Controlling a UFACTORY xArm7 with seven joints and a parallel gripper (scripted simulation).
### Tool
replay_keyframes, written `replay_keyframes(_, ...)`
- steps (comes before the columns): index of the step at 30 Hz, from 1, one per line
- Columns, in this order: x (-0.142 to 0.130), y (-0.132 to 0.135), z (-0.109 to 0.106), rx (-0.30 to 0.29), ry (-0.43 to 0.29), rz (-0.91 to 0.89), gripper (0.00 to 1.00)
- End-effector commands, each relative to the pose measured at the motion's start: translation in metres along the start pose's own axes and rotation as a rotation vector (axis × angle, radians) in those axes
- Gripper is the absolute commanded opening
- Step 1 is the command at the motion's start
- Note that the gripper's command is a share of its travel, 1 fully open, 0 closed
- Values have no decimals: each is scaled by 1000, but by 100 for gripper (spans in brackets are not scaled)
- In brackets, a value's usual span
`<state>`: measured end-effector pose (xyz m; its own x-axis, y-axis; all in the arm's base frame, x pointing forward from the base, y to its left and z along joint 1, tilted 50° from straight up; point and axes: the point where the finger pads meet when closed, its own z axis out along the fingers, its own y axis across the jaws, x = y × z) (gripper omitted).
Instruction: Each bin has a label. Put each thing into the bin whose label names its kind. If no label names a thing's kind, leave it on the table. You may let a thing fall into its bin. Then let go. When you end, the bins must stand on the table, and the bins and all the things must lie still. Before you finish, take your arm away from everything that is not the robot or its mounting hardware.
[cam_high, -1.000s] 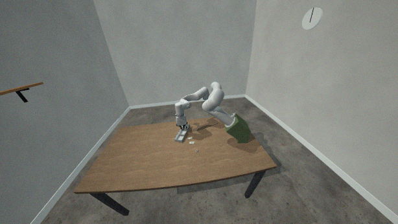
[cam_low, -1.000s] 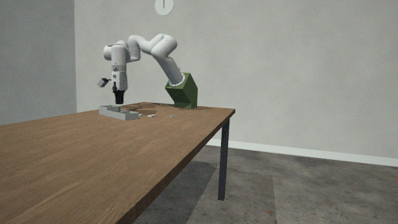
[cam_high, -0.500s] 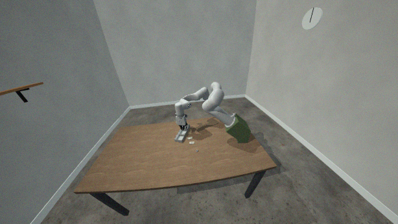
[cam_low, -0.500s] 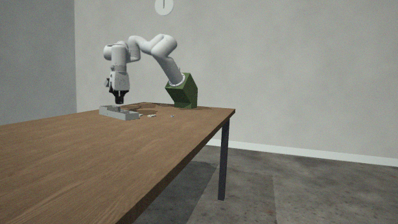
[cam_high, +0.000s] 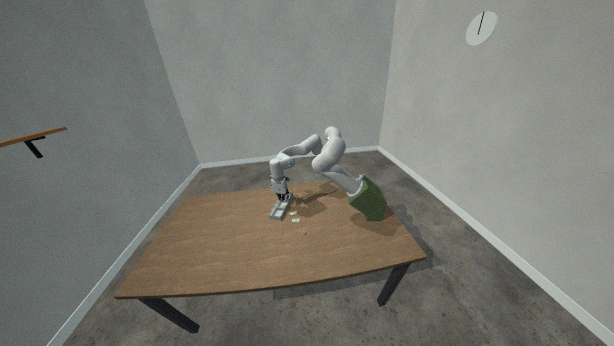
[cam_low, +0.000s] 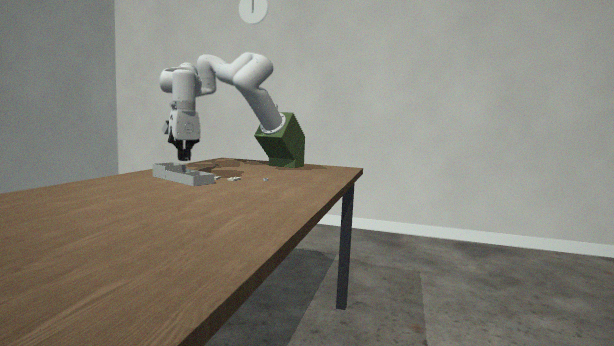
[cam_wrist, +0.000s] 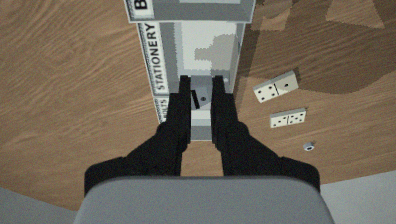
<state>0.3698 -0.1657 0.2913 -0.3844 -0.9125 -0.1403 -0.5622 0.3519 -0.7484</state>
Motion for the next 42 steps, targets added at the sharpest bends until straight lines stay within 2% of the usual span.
replay_keyframes(1,0,-1,1,3,1,0,0)
replay_keyframes(30,0,-1,51,2,0,0,0)
replay_keyframes(42,0,-1,51,2,0,0,0)
